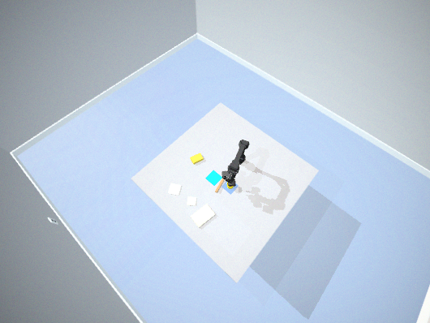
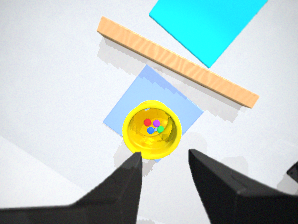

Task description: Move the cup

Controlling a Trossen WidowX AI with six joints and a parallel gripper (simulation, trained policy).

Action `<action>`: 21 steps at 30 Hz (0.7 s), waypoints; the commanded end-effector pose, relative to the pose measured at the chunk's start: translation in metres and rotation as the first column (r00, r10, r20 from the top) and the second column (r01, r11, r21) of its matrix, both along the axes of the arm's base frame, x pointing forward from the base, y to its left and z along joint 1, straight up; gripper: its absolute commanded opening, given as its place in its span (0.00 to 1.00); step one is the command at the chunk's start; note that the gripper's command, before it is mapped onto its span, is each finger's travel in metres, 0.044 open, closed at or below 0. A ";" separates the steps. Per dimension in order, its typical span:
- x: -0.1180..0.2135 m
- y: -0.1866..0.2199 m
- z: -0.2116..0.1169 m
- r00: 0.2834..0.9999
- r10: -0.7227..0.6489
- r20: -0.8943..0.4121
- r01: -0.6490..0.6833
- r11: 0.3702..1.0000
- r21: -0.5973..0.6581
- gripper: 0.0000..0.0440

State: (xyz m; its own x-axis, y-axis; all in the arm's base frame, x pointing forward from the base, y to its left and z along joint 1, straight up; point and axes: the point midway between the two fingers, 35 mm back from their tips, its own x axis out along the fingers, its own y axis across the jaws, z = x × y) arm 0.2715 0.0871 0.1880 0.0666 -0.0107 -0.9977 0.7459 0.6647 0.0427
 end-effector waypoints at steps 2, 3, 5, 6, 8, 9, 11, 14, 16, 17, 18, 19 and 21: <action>-0.004 -0.002 -0.012 0.999 -0.019 -0.043 0.018 0.999 -0.028 0.37; -0.005 -0.002 -0.015 0.998 -0.023 -0.051 0.021 0.999 -0.033 0.37; -0.006 -0.003 -0.020 0.997 -0.031 -0.066 0.028 0.999 -0.043 0.38; -0.007 -0.003 -0.023 0.997 -0.035 -0.073 0.031 0.998 -0.047 0.38; -0.008 -0.003 -0.029 0.996 -0.042 -0.085 0.037 0.998 -0.057 0.39; -0.009 -0.003 -0.032 0.995 -0.045 -0.091 0.040 0.997 -0.061 0.39; -0.010 -0.003 -0.037 0.994 -0.051 -0.101 0.044 0.997 -0.069 0.39; -0.012 -0.003 -0.046 0.992 -0.059 -0.115 0.050 0.995 -0.081 0.40; -0.013 -0.003 -0.051 0.990 -0.063 -0.123 0.052 0.995 -0.088 0.40; -0.014 -0.003 -0.054 0.990 -0.064 -0.127 0.053 0.994 -0.091 0.40; -0.014 -0.003 -0.057 0.989 -0.065 -0.130 0.053 0.994 -0.094 0.40; -0.015 -0.003 -0.060 0.989 -0.066 -0.133 0.053 0.994 -0.097 0.40; -0.016 -0.003 -0.066 0.988 -0.066 -0.139 0.052 0.993 -0.103 0.41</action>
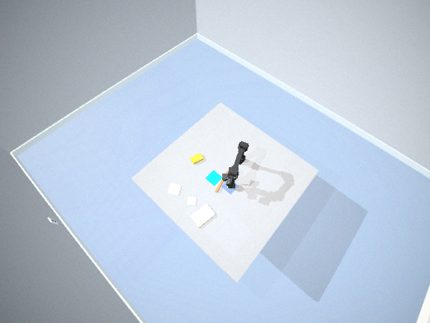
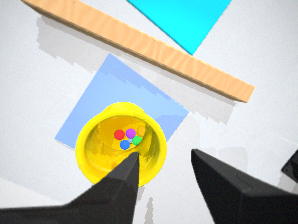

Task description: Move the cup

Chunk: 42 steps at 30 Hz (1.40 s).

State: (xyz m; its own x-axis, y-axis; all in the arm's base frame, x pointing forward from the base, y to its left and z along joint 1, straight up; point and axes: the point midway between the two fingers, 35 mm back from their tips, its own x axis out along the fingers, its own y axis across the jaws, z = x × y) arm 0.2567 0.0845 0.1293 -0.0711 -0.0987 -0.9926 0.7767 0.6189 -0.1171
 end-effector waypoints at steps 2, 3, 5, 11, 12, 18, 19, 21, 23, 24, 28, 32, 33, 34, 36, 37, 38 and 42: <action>-0.002 0.000 -0.013 1.000 -0.002 -0.013 0.002 1.000 -0.015 0.41; -0.002 0.000 -0.016 1.000 0.000 -0.016 0.000 1.000 -0.017 0.41; -0.003 0.000 -0.022 1.000 0.004 -0.020 -0.004 1.000 -0.021 0.41; -0.005 0.000 -0.042 0.999 0.026 -0.032 -0.027 0.999 -0.028 0.41; -0.005 0.000 -0.045 0.999 0.031 -0.034 -0.032 0.999 -0.028 0.41; -0.006 0.000 -0.063 0.997 0.070 -0.036 -0.071 0.997 -0.023 0.35; -0.005 0.000 -0.064 0.997 0.076 -0.032 -0.077 0.997 -0.022 0.30; -0.004 -0.001 -0.066 0.996 0.089 -0.026 -0.089 0.996 -0.022 0.19; -0.003 -0.002 -0.066 0.995 0.101 -0.021 -0.101 0.995 -0.023 0.09; -0.003 -0.002 -0.066 0.994 0.105 -0.019 -0.106 0.994 -0.023 0.04; -0.001 -0.003 -0.060 0.994 0.109 -0.002 -0.109 0.994 -0.018 0.03; 0.002 -0.003 -0.052 0.995 0.101 0.019 -0.100 0.995 -0.011 0.05; 0.002 -0.004 -0.049 0.995 0.097 0.025 -0.097 0.995 -0.009 0.05; 0.003 -0.004 -0.047 0.995 0.092 0.029 -0.092 0.996 -0.008 0.05; 0.004 -0.006 -0.041 0.996 0.080 0.039 -0.080 0.997 -0.004 0.05; 0.004 -0.006 -0.038 0.996 0.073 0.044 -0.073 0.997 -0.002 0.05; 0.005 -0.007 -0.034 0.997 0.065 0.049 -0.066 0.998 0.000 0.05; 0.008 -0.010 -0.022 0.997 0.032 0.072 -0.033 0.999 0.011 0.05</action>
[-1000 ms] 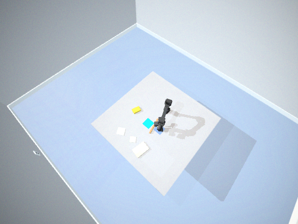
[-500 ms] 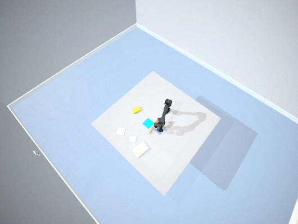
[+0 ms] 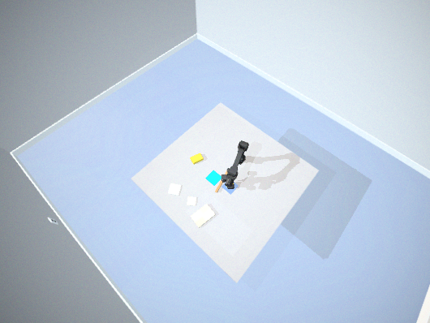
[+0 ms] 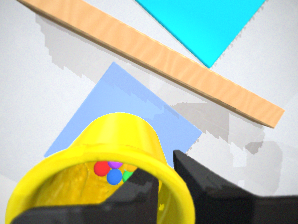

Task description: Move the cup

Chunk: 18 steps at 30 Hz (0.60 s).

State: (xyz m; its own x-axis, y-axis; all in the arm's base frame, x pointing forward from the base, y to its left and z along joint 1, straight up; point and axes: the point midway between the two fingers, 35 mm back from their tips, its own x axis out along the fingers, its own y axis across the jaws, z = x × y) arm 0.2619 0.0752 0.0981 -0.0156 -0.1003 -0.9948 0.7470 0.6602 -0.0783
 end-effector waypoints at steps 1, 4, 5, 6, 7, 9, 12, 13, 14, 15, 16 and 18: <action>0.003 -0.002 0.013 0.999 -0.029 0.027 0.029 0.999 0.016 0.05; 0.006 -0.006 0.021 0.998 -0.054 0.044 0.053 0.998 0.025 0.06; 0.008 -0.007 0.024 0.997 -0.061 0.049 0.060 0.998 0.027 0.06; 0.009 -0.009 0.026 0.996 -0.069 0.055 0.068 0.997 0.029 0.06; 0.010 -0.010 0.029 0.995 -0.077 0.061 0.075 0.997 0.032 0.06; 0.012 -0.013 0.033 0.993 -0.092 0.073 0.089 0.995 0.037 0.05; 0.017 -0.019 0.038 0.989 -0.116 0.093 0.112 0.993 0.043 0.04; 0.019 -0.021 0.039 0.987 -0.123 0.100 0.119 0.992 0.045 0.04; 0.020 -0.024 0.041 0.986 -0.131 0.107 0.127 0.991 0.047 0.04; 0.022 -0.026 0.042 0.984 -0.138 0.114 0.134 0.990 0.049 0.03; 0.024 -0.029 0.043 0.982 -0.146 0.121 0.141 0.989 0.050 0.03; 0.027 -0.034 0.044 0.978 -0.160 0.135 0.154 0.987 0.053 0.03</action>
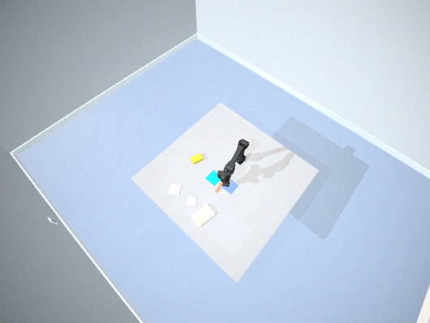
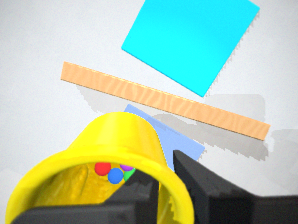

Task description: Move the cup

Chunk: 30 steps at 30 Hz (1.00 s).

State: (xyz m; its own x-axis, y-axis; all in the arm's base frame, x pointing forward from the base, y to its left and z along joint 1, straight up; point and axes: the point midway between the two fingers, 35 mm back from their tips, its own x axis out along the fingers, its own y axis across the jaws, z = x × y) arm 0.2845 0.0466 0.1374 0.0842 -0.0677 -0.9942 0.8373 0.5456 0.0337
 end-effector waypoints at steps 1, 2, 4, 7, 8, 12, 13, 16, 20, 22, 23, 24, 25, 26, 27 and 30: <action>0.006 -0.008 0.005 0.999 -0.020 0.034 0.020 1.000 0.003 0.03; 0.008 -0.011 0.006 0.999 -0.028 0.040 0.027 1.000 0.003 0.02; 0.011 -0.017 0.006 0.998 -0.042 0.054 0.042 0.999 0.003 0.02; 0.016 -0.026 0.006 0.995 -0.063 0.072 0.063 0.998 0.003 0.02; 0.018 -0.029 0.006 0.995 -0.070 0.077 0.070 0.998 0.002 0.02; 0.023 -0.042 0.003 0.991 -0.096 0.095 0.097 0.995 0.000 0.01; 0.024 -0.045 0.002 0.990 -0.103 0.099 0.103 0.995 0.000 0.01; 0.027 -0.054 -0.001 0.987 -0.121 0.109 0.122 0.993 -0.002 0.01; 0.029 -0.066 -0.007 0.982 -0.143 0.120 0.145 0.989 -0.004 0.00; 0.030 -0.071 -0.011 0.980 -0.154 0.124 0.156 0.988 -0.005 0.00; 0.030 -0.074 -0.012 0.979 -0.159 0.126 0.161 0.987 -0.006 0.00; 0.030 -0.077 -0.014 0.978 -0.164 0.127 0.166 0.986 -0.007 0.00; 0.030 -0.079 -0.016 0.977 -0.169 0.129 0.171 0.985 -0.007 0.00; 0.030 -0.082 -0.018 0.976 -0.173 0.130 0.176 0.984 -0.008 0.00; 0.030 -0.084 -0.020 0.975 -0.178 0.131 0.181 0.984 -0.008 0.00; 0.029 -0.091 -0.026 0.973 -0.191 0.133 0.194 0.981 -0.010 0.00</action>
